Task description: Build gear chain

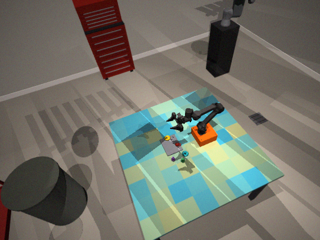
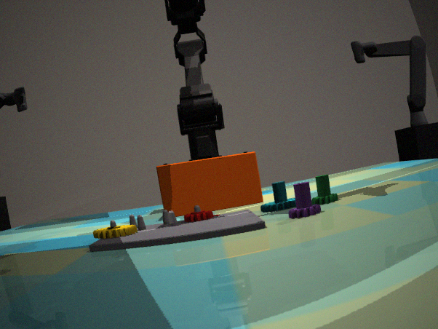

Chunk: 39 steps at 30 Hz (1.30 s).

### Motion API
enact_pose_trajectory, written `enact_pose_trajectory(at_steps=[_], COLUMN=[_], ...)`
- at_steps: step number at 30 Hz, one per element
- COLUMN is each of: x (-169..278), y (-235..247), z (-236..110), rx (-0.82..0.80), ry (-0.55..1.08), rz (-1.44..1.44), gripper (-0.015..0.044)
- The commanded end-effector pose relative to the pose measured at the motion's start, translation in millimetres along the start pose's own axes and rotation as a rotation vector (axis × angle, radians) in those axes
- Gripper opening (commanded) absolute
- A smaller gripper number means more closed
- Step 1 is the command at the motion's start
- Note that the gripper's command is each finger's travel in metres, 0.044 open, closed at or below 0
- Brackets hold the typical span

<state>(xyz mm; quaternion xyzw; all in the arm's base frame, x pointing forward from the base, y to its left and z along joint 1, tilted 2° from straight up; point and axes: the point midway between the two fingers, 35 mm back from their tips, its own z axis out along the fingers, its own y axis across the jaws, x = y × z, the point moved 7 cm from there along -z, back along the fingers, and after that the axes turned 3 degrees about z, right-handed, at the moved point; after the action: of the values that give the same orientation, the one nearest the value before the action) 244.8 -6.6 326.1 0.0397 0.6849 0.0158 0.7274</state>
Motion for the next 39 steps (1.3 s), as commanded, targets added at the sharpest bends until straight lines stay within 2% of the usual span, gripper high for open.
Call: enact_pose_trajectory(at_steps=[1,7,12,18,25,27,39], x=[1.8,62.3,122.5,189.1,248.7,252.9,272.0], y=[0.6,23.8,50.4,74.9,84.4,84.8,84.2], z=[1.1,26.4,30.8,14.4,-23.6,-27.7,-28.4], rx=[-0.002,-0.096,-0.221,-0.383,-0.586,-0.606,-0.606], ry=[0.011,0.354,0.673,1.053,1.507,1.548,1.548], rz=[-0.003,-0.103,-0.224,-0.401,-0.626,-0.645,-0.645], gripper=[0.0426,0.044,0.044,0.044,0.044,0.044,0.044])
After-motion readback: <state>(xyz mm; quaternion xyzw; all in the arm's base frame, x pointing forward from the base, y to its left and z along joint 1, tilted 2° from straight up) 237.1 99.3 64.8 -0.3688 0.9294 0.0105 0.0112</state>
